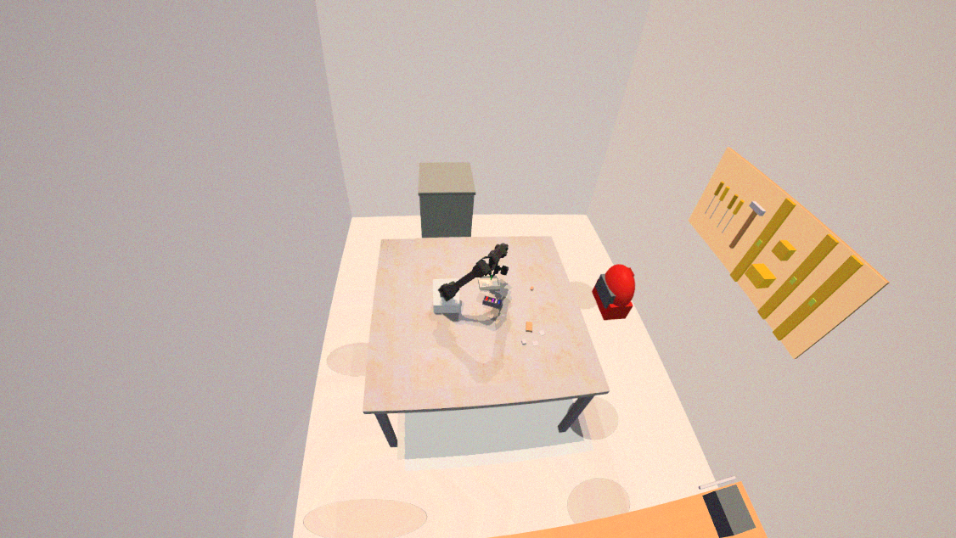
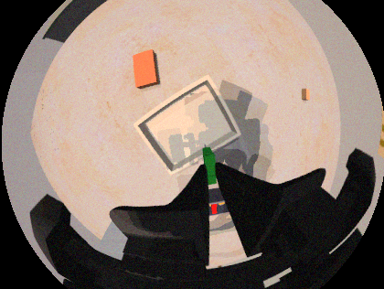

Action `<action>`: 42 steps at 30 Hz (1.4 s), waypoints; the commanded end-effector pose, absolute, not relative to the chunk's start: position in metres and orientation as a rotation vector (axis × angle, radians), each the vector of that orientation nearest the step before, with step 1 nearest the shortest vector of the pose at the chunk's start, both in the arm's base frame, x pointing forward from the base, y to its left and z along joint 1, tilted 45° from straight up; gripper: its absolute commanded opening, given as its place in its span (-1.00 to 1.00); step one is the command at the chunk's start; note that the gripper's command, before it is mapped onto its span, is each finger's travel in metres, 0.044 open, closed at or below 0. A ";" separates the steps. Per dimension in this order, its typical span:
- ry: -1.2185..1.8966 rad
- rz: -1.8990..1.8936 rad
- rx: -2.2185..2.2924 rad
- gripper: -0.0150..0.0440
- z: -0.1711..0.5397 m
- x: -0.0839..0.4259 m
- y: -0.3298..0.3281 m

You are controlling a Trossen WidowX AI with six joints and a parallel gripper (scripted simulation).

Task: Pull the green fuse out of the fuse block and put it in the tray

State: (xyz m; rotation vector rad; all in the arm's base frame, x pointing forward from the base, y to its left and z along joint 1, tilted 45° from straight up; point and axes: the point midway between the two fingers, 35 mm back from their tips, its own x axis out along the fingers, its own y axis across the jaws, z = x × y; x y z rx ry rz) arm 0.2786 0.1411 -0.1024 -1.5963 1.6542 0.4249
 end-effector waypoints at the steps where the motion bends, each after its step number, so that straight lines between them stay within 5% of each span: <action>1: 1.664 0.423 -1.593 -0.49 -0.122 0.273 0.155; 40: 1.664 0.420 -1.595 -0.49 -0.156 0.274 0.132; 42: 1.661 0.421 -1.587 -0.31 -0.155 0.275 0.135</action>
